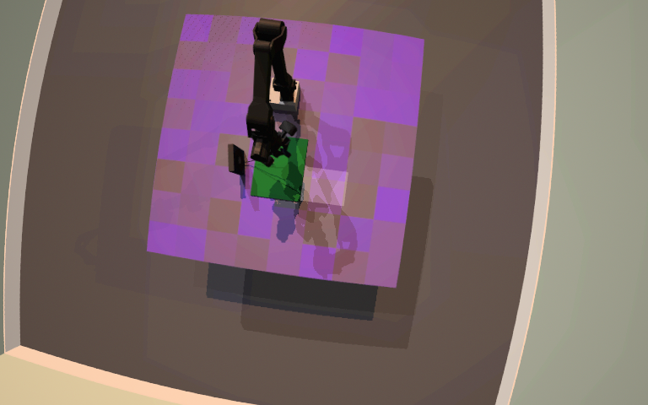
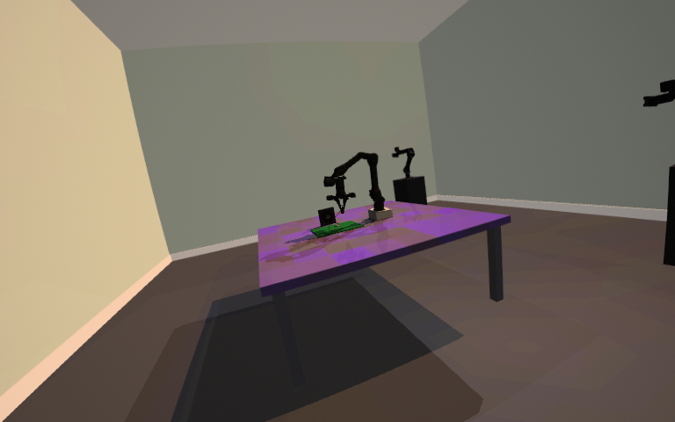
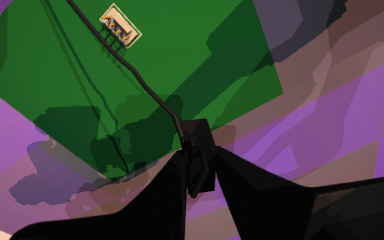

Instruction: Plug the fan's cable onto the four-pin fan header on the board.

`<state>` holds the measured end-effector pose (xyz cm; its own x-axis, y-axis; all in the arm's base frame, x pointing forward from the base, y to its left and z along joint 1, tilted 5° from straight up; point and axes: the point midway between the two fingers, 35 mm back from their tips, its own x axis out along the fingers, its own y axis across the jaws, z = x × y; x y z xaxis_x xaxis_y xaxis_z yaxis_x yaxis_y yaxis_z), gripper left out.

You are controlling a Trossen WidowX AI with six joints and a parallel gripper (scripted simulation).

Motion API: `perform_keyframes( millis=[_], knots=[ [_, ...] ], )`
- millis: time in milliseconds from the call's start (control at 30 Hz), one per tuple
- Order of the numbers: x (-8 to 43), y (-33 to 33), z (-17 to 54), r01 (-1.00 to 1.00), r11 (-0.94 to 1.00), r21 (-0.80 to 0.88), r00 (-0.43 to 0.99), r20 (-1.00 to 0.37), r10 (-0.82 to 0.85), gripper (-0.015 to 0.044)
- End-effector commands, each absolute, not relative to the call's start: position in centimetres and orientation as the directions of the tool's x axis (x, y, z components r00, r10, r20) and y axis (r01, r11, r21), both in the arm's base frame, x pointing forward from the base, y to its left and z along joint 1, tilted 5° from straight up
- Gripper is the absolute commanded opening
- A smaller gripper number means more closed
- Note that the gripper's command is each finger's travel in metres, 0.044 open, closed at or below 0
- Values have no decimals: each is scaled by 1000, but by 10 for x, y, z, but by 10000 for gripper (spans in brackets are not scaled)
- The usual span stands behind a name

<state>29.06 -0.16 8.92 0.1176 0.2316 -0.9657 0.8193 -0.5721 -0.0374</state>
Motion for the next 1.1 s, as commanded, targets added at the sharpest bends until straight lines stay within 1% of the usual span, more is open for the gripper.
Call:
perform_keyframes(
  millis=[0, 267, 533, 800, 1067],
  knots=[
    [293, 0, 90, 885, -466, -9, 104, -970, 218, 0],
    [295, 2, 91, 976, -213, 33, 74, -979, 190, 0],
    [297, 4, 91, 997, 58, 56, 46, -986, 160, 0],
    [299, 7, 91, 943, 327, 60, 18, -992, 129, 0],
    [301, 9, 92, 818, 573, 49, -7, -995, 96, 0]
  ],
)
